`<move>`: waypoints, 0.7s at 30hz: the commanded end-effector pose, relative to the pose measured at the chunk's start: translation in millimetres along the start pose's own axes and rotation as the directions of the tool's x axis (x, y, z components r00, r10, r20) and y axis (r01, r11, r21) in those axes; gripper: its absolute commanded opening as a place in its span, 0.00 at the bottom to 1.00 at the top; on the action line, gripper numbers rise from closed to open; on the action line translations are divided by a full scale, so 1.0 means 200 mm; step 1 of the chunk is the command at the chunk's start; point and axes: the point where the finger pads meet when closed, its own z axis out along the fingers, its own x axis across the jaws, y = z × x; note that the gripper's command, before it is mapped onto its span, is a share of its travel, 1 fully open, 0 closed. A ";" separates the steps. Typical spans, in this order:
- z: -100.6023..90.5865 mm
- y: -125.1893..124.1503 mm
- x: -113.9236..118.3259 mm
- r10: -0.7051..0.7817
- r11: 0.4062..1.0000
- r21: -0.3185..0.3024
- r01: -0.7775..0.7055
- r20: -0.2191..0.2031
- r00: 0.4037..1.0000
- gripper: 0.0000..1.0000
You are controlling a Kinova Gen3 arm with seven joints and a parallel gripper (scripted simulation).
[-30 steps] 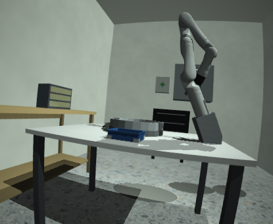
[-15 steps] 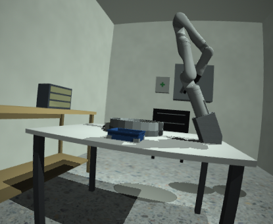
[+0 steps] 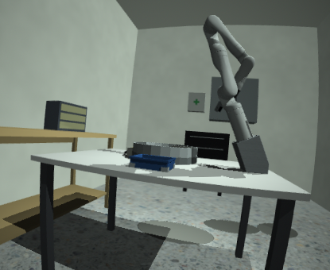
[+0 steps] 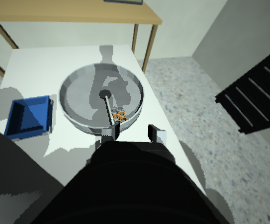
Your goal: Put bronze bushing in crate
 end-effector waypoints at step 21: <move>0.06 -0.29 -0.08 -0.405 0.913 0.002 0.408 0.121 0.906 1.00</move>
